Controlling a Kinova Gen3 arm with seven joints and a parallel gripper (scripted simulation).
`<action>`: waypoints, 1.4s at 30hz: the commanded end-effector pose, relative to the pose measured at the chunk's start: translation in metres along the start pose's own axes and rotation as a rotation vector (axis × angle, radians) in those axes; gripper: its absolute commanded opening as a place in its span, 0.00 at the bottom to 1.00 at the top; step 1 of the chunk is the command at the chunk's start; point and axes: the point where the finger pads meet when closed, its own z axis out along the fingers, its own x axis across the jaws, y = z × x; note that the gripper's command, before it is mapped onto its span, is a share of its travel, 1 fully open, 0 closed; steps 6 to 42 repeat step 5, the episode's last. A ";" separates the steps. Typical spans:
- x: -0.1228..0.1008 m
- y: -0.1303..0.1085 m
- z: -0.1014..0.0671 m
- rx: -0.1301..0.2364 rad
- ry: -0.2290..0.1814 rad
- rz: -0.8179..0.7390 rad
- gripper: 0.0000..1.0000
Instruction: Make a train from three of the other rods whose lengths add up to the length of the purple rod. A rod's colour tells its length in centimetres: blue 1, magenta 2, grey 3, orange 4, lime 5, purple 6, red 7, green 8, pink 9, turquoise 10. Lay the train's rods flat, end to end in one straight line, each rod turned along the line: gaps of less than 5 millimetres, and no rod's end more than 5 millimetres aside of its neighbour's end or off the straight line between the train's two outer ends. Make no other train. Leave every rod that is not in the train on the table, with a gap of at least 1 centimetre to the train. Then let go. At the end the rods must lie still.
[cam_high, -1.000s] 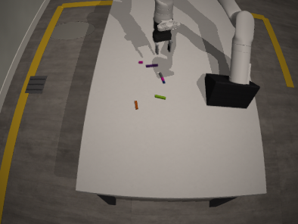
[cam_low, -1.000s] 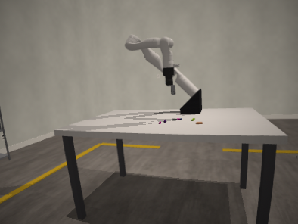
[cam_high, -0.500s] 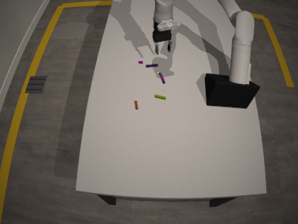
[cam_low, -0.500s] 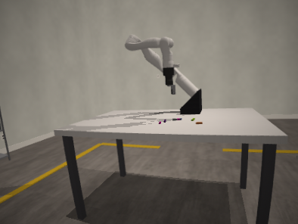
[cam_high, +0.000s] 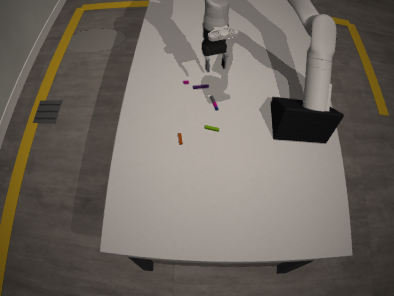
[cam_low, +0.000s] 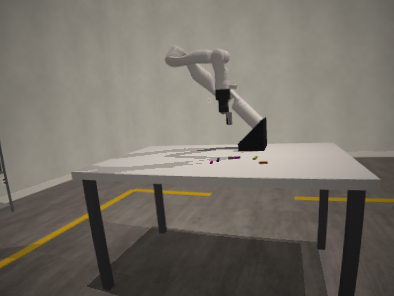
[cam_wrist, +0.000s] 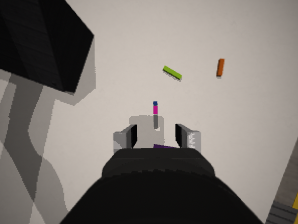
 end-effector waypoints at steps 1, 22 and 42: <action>0.000 0.000 -0.001 0.000 0.002 0.000 1.00; 0.000 0.000 -0.001 0.000 0.002 0.000 1.00; 0.000 0.000 -0.001 0.000 0.002 0.000 1.00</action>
